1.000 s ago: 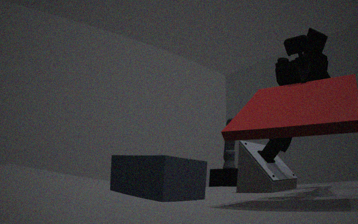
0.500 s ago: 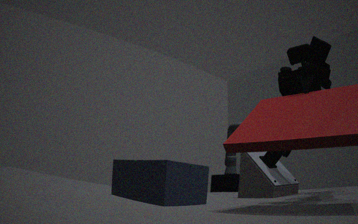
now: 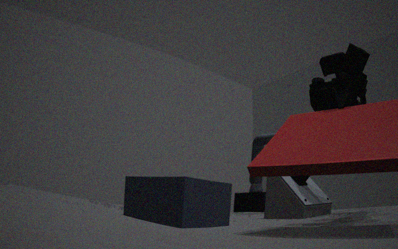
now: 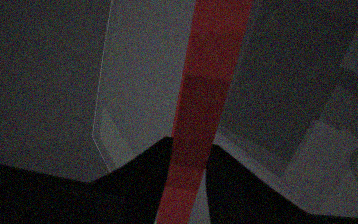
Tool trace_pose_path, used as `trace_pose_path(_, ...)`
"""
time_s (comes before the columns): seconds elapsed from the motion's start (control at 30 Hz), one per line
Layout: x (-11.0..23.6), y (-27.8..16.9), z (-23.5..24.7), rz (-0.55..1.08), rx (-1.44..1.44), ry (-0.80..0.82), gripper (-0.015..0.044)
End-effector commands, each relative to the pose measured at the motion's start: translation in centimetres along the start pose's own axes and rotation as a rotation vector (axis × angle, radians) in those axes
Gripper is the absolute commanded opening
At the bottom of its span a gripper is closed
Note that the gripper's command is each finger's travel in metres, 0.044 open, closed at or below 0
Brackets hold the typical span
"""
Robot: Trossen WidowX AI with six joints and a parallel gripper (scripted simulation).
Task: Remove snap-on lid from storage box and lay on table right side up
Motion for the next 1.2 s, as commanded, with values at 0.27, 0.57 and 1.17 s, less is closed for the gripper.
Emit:
trace_pose_path(0.27, -0.6, 0.2, -0.6, -0.002, -0.004, 0.009, 0.0)
trace_pose_path(0.57, -1.1, 0.3, -1.2, -0.001, -0.004, 0.009, 0.0)
trace_pose_path(1.17, -2.0, 0.6, -2.2, -0.001, -0.005, 0.009, 0.0)
Point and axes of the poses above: the point midway between the two fingers, 35 mm back from their tips, its own x axis back along the fingers, its own z axis across the jaws, y = z × x, the point moved 5 cm from there along x, back along the fingers, and after that the axes turned 13 degrees about -x, right-handed, at the moved point
